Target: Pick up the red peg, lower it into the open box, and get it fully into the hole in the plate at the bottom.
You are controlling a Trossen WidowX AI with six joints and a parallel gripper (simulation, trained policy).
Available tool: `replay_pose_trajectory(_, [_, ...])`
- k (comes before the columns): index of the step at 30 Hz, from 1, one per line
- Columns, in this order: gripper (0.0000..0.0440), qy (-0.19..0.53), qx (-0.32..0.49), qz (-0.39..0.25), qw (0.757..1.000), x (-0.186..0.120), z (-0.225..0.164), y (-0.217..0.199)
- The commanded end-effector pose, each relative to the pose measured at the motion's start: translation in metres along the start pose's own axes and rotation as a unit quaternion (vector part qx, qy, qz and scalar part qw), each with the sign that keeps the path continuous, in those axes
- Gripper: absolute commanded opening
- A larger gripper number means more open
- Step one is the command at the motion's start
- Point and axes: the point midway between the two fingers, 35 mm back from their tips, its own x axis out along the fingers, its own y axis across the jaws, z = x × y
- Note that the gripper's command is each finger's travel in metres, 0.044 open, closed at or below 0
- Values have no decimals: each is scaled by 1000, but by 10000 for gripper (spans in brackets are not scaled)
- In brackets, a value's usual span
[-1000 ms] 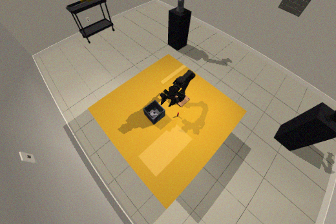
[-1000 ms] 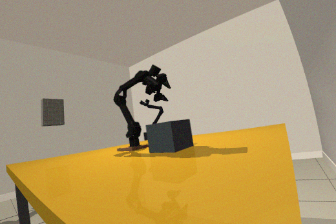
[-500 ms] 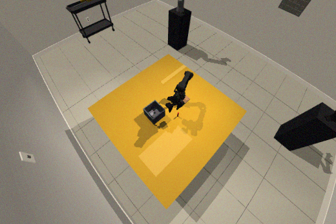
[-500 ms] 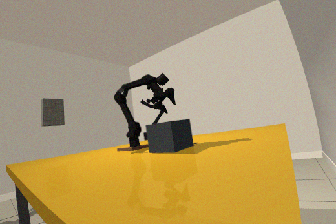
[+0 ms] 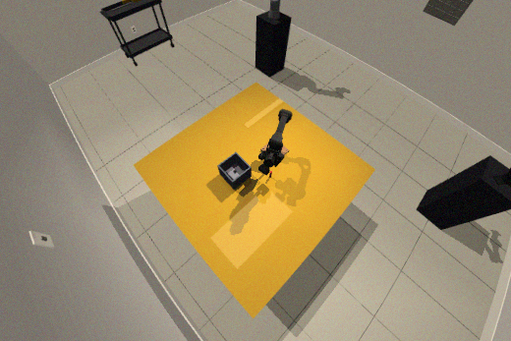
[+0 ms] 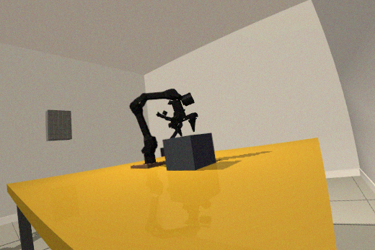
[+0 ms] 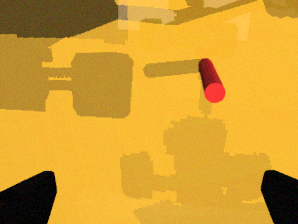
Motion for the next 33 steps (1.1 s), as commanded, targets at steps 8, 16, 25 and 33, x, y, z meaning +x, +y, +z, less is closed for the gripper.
replay_pose_trajectory(8, [437,-17,-48,-82,995,32,4,-29])
replay_pose_trajectory(16, [430,-21,-64,-111,991,53,11,-41])
replay_pose_trajectory(25, [424,-22,-66,-126,990,80,19,-48])
replay_pose_trajectory(33, [417,-25,-65,-129,989,101,24,-52])
